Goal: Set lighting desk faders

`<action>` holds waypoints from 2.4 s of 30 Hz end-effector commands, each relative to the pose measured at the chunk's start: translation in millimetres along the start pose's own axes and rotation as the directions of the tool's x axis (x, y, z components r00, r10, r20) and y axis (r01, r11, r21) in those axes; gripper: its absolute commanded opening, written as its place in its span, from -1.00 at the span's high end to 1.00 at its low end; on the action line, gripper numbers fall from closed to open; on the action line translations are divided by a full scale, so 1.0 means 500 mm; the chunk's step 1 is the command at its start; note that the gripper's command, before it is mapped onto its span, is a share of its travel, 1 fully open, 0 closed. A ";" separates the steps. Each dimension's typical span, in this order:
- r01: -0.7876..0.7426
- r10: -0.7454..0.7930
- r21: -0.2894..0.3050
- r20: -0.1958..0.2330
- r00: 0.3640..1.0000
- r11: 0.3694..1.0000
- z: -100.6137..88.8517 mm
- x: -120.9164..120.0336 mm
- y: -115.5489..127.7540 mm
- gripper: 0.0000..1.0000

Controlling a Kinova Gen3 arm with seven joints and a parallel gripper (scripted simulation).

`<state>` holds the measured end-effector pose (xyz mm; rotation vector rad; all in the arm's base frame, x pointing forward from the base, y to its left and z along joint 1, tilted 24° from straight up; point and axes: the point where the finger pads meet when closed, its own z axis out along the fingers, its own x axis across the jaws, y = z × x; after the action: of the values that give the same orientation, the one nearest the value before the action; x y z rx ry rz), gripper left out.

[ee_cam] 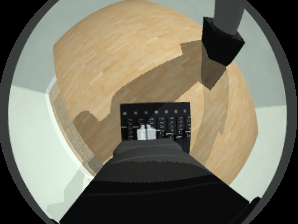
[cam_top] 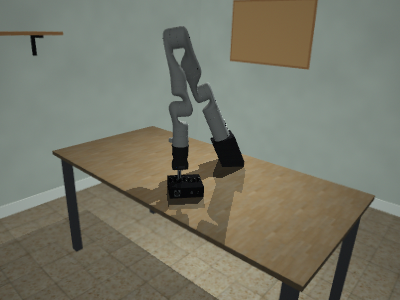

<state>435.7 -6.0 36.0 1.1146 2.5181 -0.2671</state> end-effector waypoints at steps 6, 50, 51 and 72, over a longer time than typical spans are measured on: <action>-0.012 0.012 0.006 -0.003 1.000 1.000 0.001 0.002 0.000 1.00; -0.012 0.012 0.006 -0.003 1.000 1.000 0.001 0.002 -0.010 1.00; -0.012 0.012 0.006 -0.003 1.000 1.000 0.001 0.002 -0.011 1.00; -0.012 0.012 0.006 -0.003 1.000 1.000 -0.063 0.002 -0.011 1.00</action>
<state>424.7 -5.1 54.5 1.1333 2.5134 -0.2817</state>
